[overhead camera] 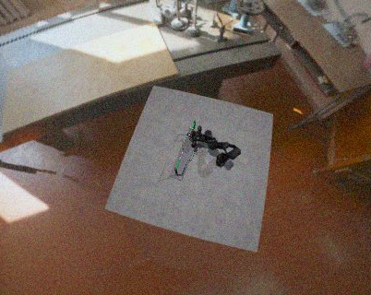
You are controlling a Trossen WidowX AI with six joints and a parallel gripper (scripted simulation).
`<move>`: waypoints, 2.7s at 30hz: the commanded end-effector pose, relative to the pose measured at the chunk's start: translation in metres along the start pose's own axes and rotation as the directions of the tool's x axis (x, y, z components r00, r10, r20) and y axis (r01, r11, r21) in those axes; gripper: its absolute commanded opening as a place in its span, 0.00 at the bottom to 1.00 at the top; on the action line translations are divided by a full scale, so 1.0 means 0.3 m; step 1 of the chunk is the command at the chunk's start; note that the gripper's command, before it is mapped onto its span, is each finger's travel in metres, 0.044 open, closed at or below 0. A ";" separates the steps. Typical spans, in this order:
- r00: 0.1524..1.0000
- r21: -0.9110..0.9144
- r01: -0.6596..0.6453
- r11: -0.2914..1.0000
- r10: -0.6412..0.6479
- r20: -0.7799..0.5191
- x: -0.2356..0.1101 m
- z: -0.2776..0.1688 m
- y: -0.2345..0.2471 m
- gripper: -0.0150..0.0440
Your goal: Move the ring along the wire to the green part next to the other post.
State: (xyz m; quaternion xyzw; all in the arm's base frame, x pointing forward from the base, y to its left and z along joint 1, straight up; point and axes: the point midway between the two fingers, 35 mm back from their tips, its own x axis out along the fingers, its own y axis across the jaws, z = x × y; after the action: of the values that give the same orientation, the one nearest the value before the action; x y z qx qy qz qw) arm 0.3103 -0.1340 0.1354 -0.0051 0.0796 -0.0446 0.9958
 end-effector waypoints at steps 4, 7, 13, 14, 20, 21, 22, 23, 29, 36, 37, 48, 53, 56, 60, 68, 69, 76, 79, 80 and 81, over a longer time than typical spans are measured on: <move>1.000 0.005 0.002 1.000 -0.002 -0.001 -0.004 0.001 0.025 0.00; 1.000 0.006 0.001 1.000 -0.001 -0.002 -0.004 0.002 0.036 0.00; 1.000 0.010 -0.001 1.000 0.001 -0.003 -0.003 0.002 0.057 0.00; 1.000 0.011 -0.001 1.000 0.001 -0.003 -0.003 0.002 0.061 0.00; 1.000 0.023 -0.004 1.000 0.004 -0.003 -0.002 0.003 0.085 0.00; 1.000 0.026 -0.005 1.000 0.005 -0.004 -0.002 0.003 0.090 0.00; 1.000 0.029 -0.006 1.000 0.006 -0.004 -0.002 0.003 0.094 0.00; 1.000 0.032 -0.007 0.999 0.007 -0.004 -0.002 0.003 0.099 0.00; 1.000 0.066 -0.014 0.998 0.014 -0.004 -0.002 0.004 0.132 0.00; 1.000 0.129 -0.027 0.991 0.027 -0.002 -0.001 0.008 0.179 0.00; 1.000 0.142 -0.029 0.989 0.030 -0.002 -0.001 0.009 0.187 0.00; 0.998 0.324 -0.066 0.944 0.066 0.010 -0.004 0.034 0.297 0.00; 0.996 0.422 -0.085 0.903 0.085 0.019 -0.007 0.057 0.352 0.00; 0.995 0.455 -0.093 0.885 0.100 0.008 -0.014 0.065 0.371 0.00; 0.990 0.515 -0.106 0.851 0.137 -0.023 -0.034 0.083 0.403 0.00; 0.971 0.629 -0.127 0.767 0.225 -0.078 -0.082 0.124 0.462 0.00; 0.967 0.645 -0.131 0.753 0.240 -0.084 -0.089 0.131 0.470 0.00; 0.937 0.736 -0.146 0.661 0.332 -0.112 -0.133 0.177 0.513 0.00; 0.921 0.769 -0.152 0.621 0.371 -0.117 -0.151 0.198 0.527 0.00; 0.916 0.779 -0.154 0.608 0.384 -0.118 -0.156 0.204 0.531 0.00; 0.909 0.791 -0.156 0.592 0.399 -0.119 -0.163 0.212 0.536 0.00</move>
State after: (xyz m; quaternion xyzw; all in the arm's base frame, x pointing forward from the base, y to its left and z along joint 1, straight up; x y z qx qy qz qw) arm 0.2920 0.0249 0.1907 0.4105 0.1853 0.0647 0.8905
